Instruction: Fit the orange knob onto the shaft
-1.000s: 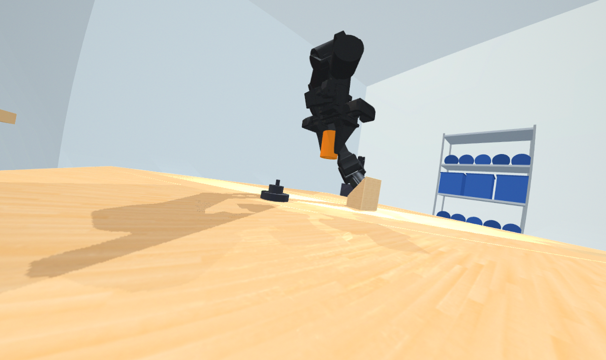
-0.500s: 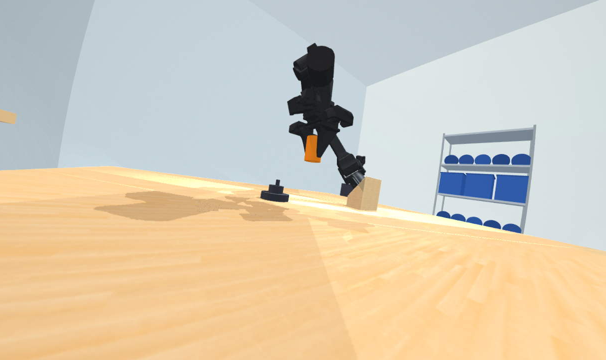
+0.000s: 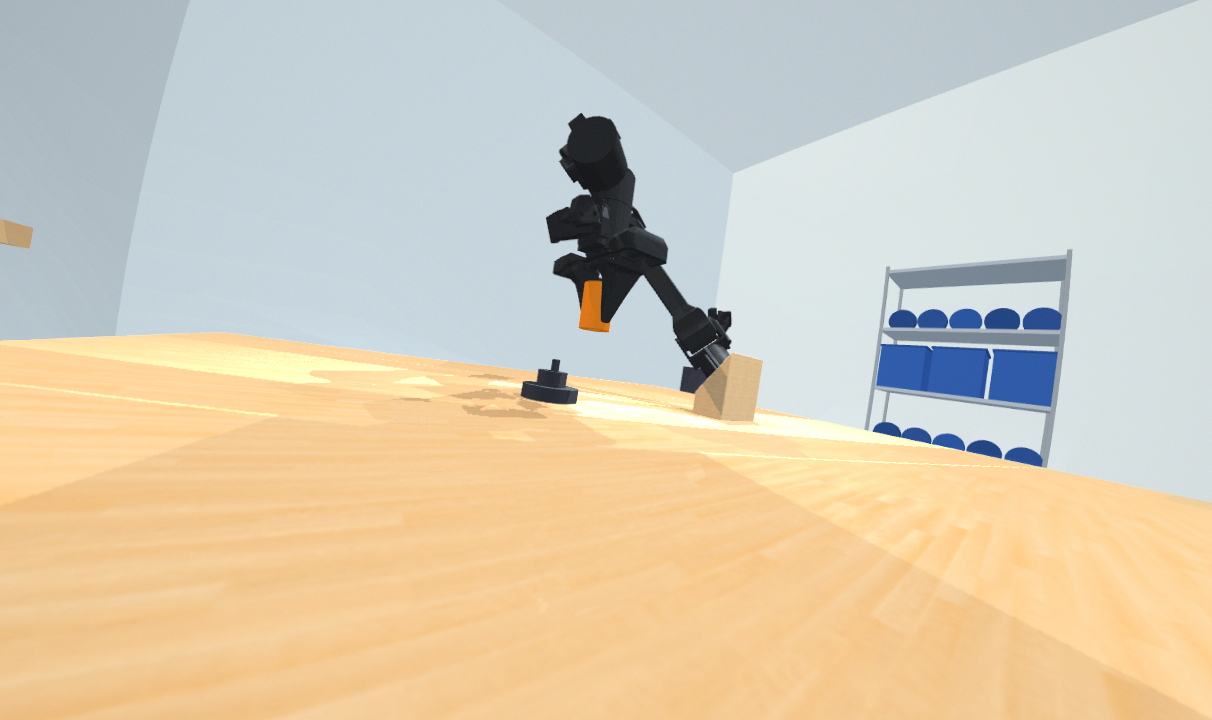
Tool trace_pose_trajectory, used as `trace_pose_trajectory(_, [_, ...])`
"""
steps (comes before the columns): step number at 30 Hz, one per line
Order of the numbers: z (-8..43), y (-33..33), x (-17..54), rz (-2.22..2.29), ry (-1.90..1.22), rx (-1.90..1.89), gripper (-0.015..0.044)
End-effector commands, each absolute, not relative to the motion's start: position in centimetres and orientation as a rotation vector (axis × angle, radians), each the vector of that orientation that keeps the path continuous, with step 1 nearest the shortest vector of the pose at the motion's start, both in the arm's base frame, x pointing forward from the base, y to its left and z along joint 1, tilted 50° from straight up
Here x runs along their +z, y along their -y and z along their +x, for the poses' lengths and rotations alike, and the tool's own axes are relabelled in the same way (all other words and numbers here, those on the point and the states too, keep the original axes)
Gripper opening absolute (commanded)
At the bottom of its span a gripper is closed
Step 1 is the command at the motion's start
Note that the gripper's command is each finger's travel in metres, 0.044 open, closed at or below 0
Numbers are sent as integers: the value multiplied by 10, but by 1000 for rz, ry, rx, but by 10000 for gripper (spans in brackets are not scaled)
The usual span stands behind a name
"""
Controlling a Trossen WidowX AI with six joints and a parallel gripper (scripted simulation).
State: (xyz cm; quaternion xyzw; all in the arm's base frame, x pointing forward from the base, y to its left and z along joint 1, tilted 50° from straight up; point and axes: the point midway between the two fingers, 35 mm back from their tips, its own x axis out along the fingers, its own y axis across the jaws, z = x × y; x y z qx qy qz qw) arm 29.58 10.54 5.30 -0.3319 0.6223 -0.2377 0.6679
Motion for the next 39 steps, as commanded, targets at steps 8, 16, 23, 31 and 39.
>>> trace_pose_trajectory(8, [306, -82, 71, -759, -1389, -531, 0])
trace_pose_trajectory(16, [312, -61, 84, -775, -1389, -536, 0])
trace_pose_trajectory(23, [315, -43, 96, -789, -1389, -542, 0])
trace_pose_trajectory(31, [317, -35, 91, -791, -1389, -543, 0])
trace_pose_trajectory(39, [319, -23, 81, -790, -1388, -544, 0])
